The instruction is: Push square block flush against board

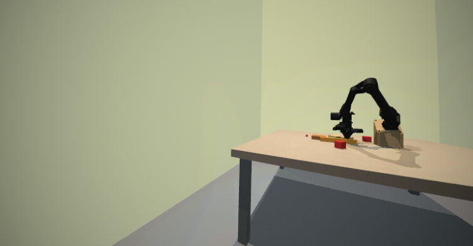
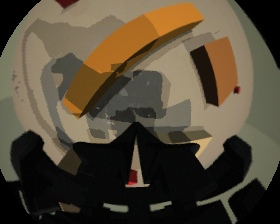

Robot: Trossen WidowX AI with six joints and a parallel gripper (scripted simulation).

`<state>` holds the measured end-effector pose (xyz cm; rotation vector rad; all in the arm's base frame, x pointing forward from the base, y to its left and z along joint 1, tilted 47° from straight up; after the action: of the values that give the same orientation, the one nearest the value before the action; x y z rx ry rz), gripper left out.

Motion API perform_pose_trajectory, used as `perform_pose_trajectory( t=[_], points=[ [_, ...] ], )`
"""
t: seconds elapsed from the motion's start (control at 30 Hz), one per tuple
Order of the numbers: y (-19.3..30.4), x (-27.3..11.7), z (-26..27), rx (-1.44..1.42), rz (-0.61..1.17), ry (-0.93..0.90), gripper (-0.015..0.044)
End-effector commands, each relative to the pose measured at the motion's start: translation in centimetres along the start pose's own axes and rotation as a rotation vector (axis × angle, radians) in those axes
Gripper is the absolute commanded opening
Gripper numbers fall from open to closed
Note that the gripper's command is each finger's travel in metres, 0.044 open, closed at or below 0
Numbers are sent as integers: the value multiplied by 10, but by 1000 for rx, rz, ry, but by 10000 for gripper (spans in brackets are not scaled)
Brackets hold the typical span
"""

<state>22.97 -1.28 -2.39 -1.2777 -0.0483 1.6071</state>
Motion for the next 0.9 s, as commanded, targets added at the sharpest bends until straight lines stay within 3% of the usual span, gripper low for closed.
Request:
perform_pose_trajectory(
  t=[0.0, 0.7, 0.87],
  points=[
    [8, 0, 0, -3, 2, 0, 0],
    [40, 1, 3, -4, -2, -4, 0],
    [36, -45, 2, -3, -1, -3, 0]
  ],
)
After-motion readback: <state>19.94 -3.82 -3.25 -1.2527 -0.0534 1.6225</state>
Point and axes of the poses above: the point midway between the two fingers, 35 mm back from their tips, its own x axis out along the fingers, its own z axis across the jaws, y = z × x, the point moved 6 cm from there along -x, back along the fingers, and after that the axes turned 3 degrees about -x, right-handed, at the moved point
